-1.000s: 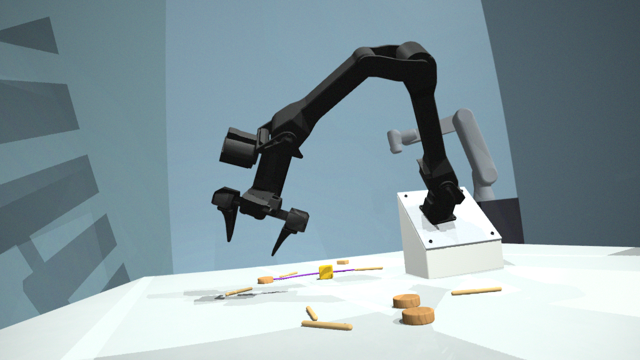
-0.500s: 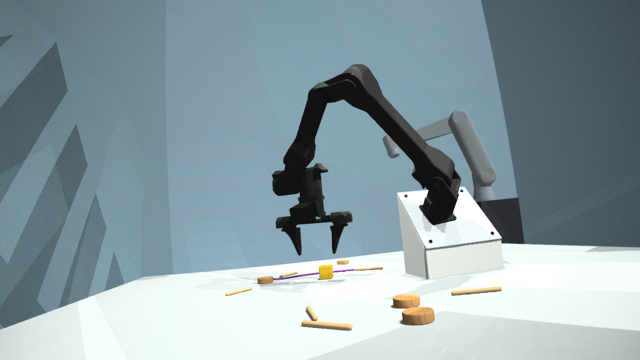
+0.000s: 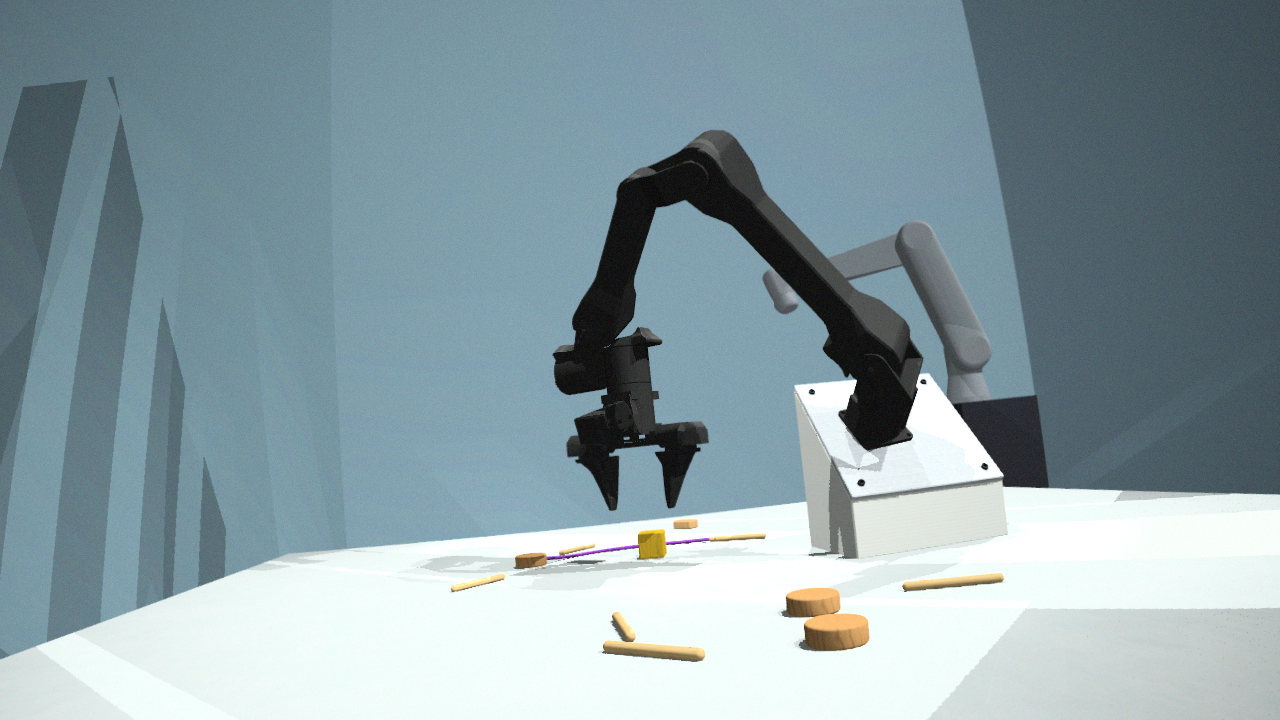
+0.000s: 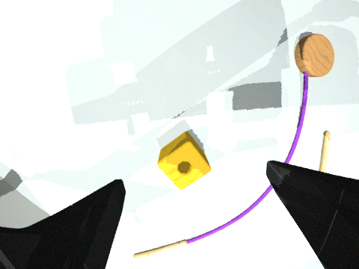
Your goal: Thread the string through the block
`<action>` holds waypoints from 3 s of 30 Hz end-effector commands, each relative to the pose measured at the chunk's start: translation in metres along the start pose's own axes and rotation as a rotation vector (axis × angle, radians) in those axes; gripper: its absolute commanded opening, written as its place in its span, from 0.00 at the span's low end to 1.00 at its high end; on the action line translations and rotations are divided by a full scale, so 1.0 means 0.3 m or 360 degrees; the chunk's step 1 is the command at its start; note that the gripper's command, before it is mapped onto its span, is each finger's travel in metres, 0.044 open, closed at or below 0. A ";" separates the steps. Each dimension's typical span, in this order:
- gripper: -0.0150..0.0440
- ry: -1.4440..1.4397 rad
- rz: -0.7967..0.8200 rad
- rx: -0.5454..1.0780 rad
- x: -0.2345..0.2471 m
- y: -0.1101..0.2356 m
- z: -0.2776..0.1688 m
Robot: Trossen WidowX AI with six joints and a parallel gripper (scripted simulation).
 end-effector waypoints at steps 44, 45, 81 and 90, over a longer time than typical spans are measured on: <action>1.00 -0.4152 0.0006 -0.0009 0.016 0.059 -0.033; 0.96 -0.4152 0.0006 -0.0009 0.016 0.059 -0.033; 0.67 -0.4152 0.0006 -0.0010 0.012 -0.048 -0.030; 0.67 -0.4152 0.0008 -0.0009 0.013 -0.097 -0.030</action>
Point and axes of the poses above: the point midway between the two fingers, 35 mm back from their tips, its own y axis back along the fingers, its own x axis across the jaws, z = x × y, the point moved 9 cm from there along y, back along the fingers, and after that the axes turned 4 degrees about -y, right-handed, at the moved point
